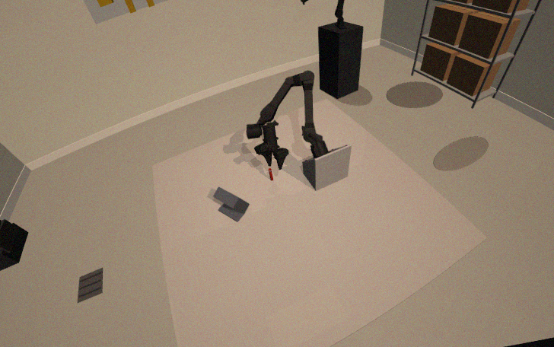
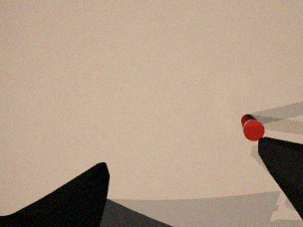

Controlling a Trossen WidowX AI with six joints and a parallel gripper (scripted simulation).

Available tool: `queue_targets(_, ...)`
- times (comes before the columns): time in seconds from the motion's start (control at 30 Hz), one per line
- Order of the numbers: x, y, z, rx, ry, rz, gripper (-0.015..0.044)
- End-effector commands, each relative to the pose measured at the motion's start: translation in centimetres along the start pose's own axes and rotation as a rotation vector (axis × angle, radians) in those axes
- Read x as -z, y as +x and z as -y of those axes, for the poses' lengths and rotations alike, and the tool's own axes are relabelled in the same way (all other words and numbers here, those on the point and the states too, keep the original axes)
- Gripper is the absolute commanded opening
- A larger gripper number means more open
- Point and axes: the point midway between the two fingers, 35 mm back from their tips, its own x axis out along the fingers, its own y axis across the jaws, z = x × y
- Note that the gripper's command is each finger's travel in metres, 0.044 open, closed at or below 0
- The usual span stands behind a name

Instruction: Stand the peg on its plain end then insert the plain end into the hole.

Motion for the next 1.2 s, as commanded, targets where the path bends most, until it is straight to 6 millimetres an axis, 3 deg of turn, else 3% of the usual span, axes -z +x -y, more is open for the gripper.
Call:
queue_targets(0.0,-0.1,0.0,0.4,0.057,-0.006,-0.08,0.044)
queue_targets(0.43,-2.1,-1.4,2.1,0.388,-0.075,-0.283,0.044)
queue_targets(0.7,-2.1,-1.4,2.1,0.393,-0.077,-0.284,0.044)
queue_targets(1.17,-1.5,0.8,3.1,0.39,-0.099,-0.289,0.044)
